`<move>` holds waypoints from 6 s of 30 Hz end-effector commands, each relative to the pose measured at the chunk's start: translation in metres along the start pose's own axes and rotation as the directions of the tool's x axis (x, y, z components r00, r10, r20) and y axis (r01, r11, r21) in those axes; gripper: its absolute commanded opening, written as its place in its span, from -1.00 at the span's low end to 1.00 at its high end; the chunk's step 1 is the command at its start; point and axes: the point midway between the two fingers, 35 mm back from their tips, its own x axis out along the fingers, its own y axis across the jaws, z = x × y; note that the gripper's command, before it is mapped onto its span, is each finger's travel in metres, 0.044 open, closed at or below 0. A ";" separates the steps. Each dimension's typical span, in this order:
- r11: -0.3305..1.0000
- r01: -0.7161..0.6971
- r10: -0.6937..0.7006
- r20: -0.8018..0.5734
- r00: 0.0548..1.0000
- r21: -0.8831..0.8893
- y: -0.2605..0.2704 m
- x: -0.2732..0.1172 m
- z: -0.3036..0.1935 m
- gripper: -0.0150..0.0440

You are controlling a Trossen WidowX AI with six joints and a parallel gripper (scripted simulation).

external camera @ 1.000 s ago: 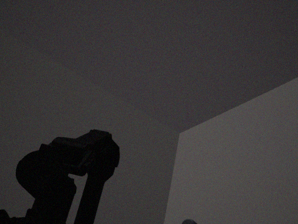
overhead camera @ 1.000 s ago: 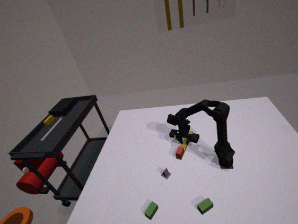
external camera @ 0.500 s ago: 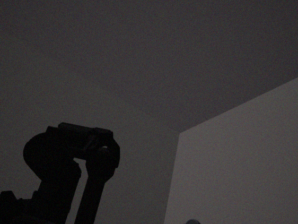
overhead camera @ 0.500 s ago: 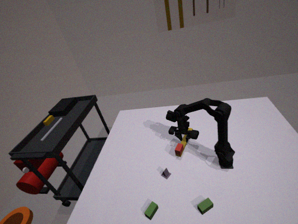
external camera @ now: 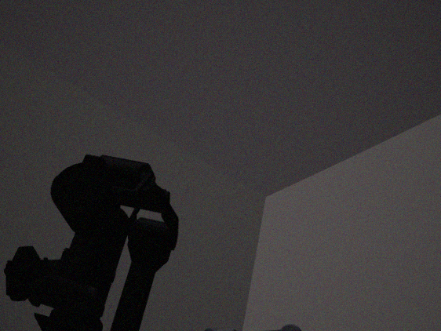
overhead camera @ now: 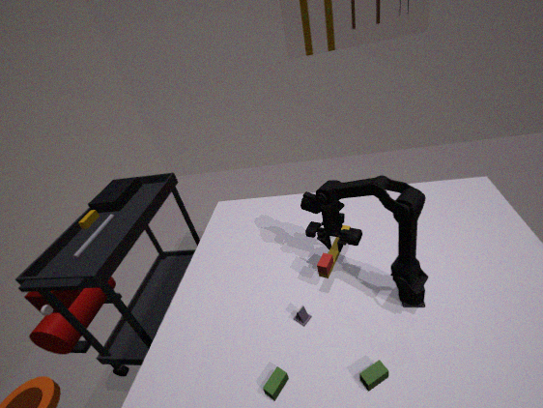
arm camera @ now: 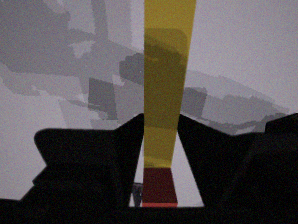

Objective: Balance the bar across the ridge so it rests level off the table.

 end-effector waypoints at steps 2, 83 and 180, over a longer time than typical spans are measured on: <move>1.000 -0.012 0.012 0.008 1.000 -0.005 0.000 -0.018 0.001 -0.49; 0.229 -0.015 0.015 -0.012 1.000 -0.973 0.057 -0.038 -0.244 -0.49; 0.227 -0.015 0.015 -0.012 1.000 -0.974 0.058 0.008 -0.247 -0.49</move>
